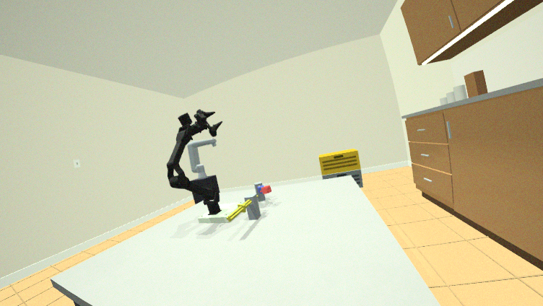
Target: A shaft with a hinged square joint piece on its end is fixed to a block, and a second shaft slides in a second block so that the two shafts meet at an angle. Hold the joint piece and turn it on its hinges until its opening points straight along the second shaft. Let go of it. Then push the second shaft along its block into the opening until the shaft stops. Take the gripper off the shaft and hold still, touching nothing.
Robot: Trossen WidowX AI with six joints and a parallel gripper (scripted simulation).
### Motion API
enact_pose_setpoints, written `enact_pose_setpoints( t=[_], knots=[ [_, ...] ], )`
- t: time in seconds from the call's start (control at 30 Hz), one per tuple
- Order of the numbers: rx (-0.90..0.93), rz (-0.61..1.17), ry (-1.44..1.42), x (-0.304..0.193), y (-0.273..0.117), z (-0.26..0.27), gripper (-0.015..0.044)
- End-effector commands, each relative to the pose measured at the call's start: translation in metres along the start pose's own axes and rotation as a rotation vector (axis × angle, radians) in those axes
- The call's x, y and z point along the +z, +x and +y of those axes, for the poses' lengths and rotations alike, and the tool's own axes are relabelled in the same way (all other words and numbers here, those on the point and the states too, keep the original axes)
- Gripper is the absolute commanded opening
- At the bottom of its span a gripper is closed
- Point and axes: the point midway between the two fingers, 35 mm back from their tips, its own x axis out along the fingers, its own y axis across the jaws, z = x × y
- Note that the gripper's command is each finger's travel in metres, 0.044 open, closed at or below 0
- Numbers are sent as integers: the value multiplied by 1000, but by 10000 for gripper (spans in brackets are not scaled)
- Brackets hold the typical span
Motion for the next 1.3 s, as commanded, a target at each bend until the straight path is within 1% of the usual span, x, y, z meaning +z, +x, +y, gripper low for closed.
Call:
enact_pose_setpoints(
  t=[0.0, 0.03, 0.17, 0.33, 0.6, 0.8, 1.0, 1.27],
  knots=[
    [0, 0, 0, 0, 0, 0, 426],
    [0, 0, 0, 0, 0, 0, 440],
    [-22, 5, -39, -6, 7, -1, 440],
    [-106, 28, -164, -27, 30, -9, 440],
    [-264, 86, -326, -53, 65, -40, 440],
    [-393, 133, -467, -66, 93, -72, 440],
    [-531, 193, -547, -72, 115, -110, 440],
    [-750, 259, -635, -64, 141, -172, 440]
  ],
)
